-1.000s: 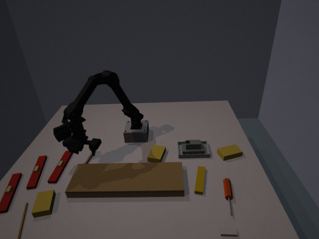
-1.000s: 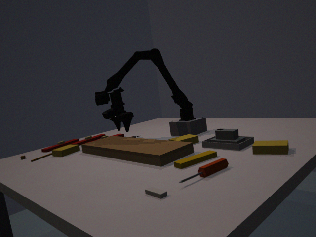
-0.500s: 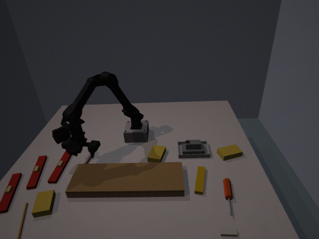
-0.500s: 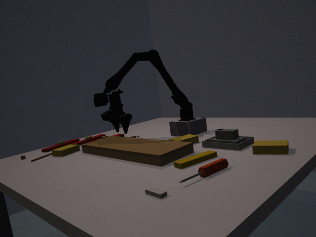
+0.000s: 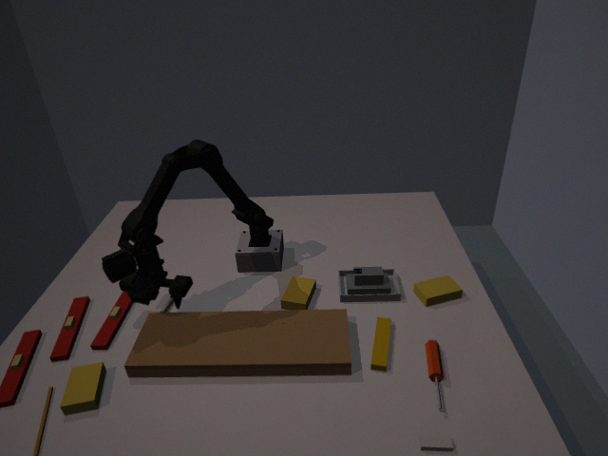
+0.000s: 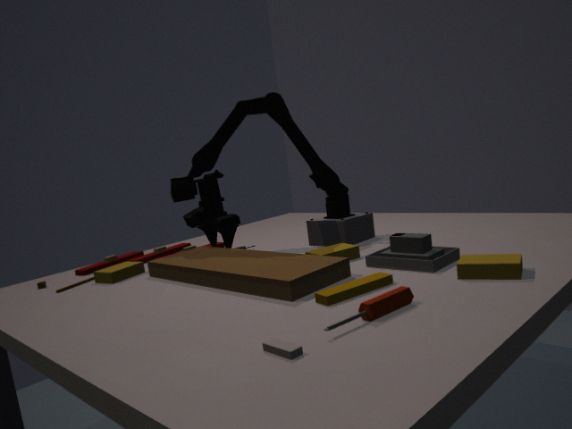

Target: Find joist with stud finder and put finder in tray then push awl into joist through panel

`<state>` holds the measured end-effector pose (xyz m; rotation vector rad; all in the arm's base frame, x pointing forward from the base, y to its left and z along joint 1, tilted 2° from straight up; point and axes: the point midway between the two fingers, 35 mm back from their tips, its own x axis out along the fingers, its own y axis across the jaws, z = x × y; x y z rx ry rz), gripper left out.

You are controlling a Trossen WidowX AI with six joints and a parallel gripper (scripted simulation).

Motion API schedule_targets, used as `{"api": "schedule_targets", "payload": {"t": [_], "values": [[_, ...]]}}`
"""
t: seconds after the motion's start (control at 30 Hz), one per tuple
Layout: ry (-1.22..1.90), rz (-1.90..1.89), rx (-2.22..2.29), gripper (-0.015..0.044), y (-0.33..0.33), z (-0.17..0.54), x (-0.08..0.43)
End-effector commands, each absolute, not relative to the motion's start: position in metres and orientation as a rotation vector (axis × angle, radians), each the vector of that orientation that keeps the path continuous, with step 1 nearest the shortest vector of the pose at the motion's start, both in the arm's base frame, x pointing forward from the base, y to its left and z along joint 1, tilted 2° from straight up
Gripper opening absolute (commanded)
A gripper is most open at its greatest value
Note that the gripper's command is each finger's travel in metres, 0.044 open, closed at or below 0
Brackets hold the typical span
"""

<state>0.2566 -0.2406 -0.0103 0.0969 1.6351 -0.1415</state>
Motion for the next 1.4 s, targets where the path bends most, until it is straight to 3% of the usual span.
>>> {"api": "schedule_targets", "payload": {"t": [0.0,0.33,0.8,1.07,1.37], "values": [[1.642,-0.14,0.099,0.044,-0.24,-0.019,0.255],[1.642,-0.14,0.099,0.044,-0.24,-0.029,0.254],[1.642,-0.14,0.099,0.0072,-0.24,-0.029,0.254],[1.642,-0.14,0.099,0.0,-0.24,-0.026,0.255],[1.641,-0.14,0.098,0.0,-0.242,0.034,0.26]]}}
